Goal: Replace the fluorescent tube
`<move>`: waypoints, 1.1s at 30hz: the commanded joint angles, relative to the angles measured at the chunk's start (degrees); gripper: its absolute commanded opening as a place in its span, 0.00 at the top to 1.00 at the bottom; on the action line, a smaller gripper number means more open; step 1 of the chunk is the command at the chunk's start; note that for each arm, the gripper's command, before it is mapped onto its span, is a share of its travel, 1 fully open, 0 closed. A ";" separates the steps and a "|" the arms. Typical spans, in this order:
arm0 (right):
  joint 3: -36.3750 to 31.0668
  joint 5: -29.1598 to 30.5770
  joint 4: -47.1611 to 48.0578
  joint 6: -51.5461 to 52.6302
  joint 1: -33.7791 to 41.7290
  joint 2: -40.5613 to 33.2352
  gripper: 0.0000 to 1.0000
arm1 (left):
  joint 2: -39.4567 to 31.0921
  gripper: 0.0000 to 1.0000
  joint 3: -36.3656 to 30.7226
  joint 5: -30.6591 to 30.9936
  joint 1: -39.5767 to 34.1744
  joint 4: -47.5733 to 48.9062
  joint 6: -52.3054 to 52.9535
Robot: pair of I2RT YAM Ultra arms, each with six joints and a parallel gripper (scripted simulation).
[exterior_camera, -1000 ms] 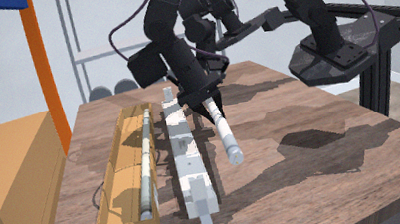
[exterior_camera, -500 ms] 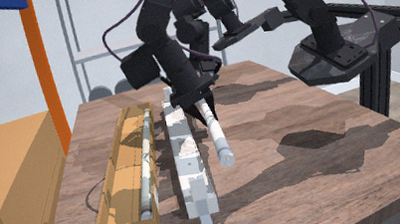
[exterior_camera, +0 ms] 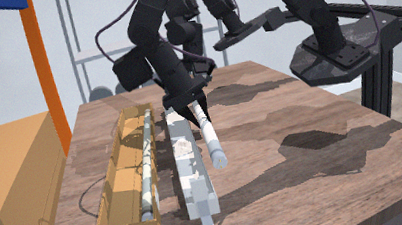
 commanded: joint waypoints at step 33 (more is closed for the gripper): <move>4.53 -1.69 0.40 -5.86 -2.90 -0.73 0.89 | 3.72 0.89 8.37 1.50 -1.20 -5.50 -0.88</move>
